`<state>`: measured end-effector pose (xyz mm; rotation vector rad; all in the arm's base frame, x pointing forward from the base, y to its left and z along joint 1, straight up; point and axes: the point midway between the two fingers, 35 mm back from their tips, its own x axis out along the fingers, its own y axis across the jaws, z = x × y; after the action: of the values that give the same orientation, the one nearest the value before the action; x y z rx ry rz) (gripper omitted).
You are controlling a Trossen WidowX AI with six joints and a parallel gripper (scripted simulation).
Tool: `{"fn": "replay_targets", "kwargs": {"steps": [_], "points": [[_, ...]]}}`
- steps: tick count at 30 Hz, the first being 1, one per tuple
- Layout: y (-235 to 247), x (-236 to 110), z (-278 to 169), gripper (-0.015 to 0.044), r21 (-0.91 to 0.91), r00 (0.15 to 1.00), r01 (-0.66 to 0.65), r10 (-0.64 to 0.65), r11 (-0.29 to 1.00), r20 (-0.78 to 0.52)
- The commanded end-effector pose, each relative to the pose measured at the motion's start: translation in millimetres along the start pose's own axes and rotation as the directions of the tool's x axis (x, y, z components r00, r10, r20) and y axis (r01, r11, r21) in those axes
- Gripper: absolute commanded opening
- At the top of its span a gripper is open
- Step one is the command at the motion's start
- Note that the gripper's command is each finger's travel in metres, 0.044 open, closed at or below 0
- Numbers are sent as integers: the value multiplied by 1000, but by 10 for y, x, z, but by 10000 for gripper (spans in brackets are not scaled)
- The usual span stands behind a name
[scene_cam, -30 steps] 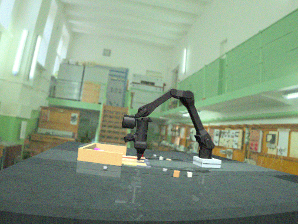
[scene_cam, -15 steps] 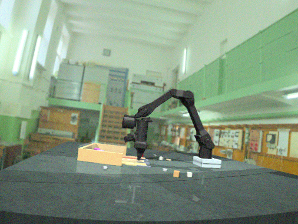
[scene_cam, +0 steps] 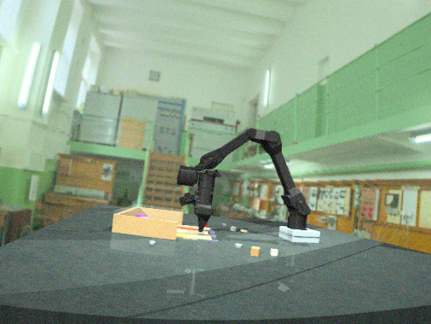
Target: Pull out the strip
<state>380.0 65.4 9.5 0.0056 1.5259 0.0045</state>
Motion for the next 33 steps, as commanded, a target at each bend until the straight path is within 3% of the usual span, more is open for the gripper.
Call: {"fn": "replay_targets", "kwargs": {"steps": [1,33], "points": [[-2,32,-94,0,4,1000,3,-3,1000,-11],[5,52,-583,0,4,1000,3,-3,1000,-15]]}}
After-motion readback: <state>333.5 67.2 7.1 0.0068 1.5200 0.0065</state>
